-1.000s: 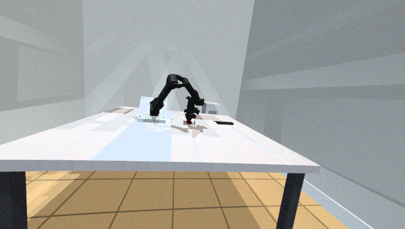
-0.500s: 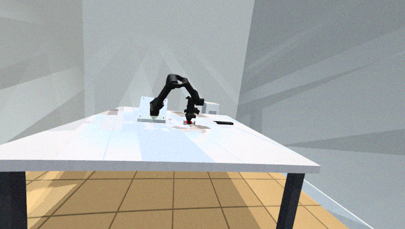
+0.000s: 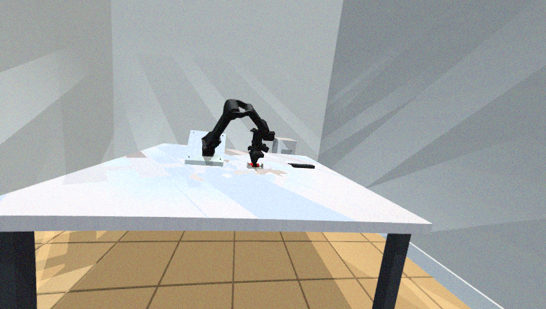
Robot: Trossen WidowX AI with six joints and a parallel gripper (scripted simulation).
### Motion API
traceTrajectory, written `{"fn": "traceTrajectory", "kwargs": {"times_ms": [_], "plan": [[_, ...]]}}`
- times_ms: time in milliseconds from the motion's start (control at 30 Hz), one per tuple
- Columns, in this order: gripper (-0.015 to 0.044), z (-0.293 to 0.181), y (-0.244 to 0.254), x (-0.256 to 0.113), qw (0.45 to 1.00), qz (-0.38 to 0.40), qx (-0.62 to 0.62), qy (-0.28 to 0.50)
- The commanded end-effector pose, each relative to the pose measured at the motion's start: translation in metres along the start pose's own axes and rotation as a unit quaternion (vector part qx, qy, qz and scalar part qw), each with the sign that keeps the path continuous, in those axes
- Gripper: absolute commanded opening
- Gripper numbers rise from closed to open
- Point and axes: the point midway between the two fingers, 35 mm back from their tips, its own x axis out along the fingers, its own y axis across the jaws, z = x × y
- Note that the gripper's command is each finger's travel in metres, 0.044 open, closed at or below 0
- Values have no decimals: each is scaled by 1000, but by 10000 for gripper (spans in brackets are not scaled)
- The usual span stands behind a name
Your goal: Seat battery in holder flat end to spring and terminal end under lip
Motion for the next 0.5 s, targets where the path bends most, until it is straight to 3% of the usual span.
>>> {"fn": "traceTrajectory", "kwargs": {"times_ms": [0, 100, 367, 467], "plan": [[182, 3, 0, -5, 1000, 3, 6, -4], [235, 1, 1, -8, 1000, 1, 1, -2], [440, -1, 6, -74, 1000, 5, 5, -3], [440, -2, 8, -80, 1000, 5, 5, -3]]}}
